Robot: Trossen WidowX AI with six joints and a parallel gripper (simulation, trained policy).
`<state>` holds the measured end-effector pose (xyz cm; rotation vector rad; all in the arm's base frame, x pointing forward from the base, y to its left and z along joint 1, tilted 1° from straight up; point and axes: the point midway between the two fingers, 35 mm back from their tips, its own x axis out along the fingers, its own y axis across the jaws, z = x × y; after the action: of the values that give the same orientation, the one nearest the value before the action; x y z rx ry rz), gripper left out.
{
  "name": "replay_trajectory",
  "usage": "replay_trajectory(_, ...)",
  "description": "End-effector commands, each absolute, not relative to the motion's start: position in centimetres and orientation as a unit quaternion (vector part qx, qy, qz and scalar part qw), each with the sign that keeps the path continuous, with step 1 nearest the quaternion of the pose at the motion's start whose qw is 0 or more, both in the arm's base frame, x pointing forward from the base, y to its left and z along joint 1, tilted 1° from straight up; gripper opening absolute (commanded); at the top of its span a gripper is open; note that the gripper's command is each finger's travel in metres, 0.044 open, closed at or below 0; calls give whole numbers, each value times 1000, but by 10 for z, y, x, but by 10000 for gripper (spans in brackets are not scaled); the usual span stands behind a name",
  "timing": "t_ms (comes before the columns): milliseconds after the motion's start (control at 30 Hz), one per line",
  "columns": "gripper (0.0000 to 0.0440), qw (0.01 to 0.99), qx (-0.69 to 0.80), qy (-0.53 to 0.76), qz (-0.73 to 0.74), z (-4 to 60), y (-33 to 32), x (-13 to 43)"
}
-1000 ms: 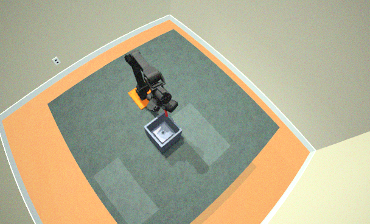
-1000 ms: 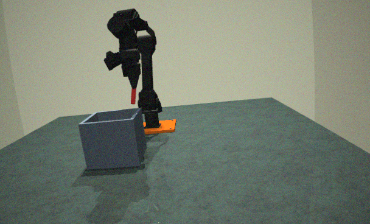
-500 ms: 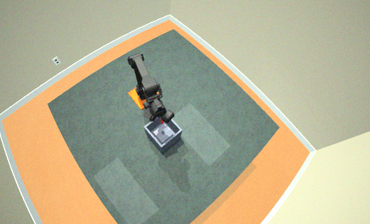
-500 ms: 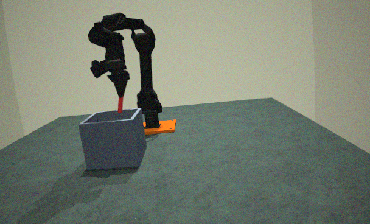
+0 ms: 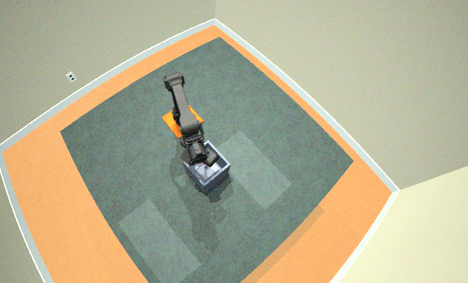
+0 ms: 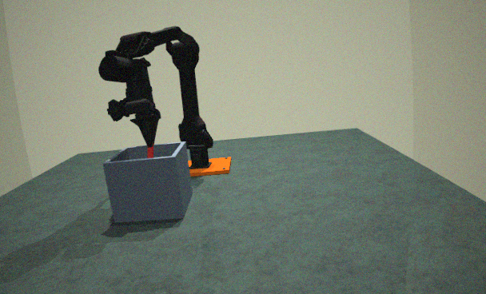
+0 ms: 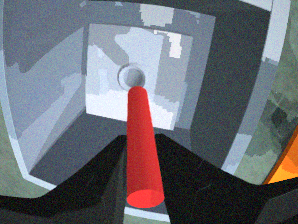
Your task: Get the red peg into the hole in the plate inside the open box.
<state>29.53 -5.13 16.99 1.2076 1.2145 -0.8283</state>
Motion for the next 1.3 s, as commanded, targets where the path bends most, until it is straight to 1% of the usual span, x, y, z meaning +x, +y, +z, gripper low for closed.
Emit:
replay_trajectory(0, 0, 574, 516, 531, -348, 158, -51, 298)
replay_trajectory(733, 0, 576, 490, 575, -312, 99, -48, 319)
replay_trajectory(900, 18, 577, 476, 587, -309, 89, -47, 316)
replay_trajectory(1267, 76, 574, 450, 611, -307, 69, -46, 308)
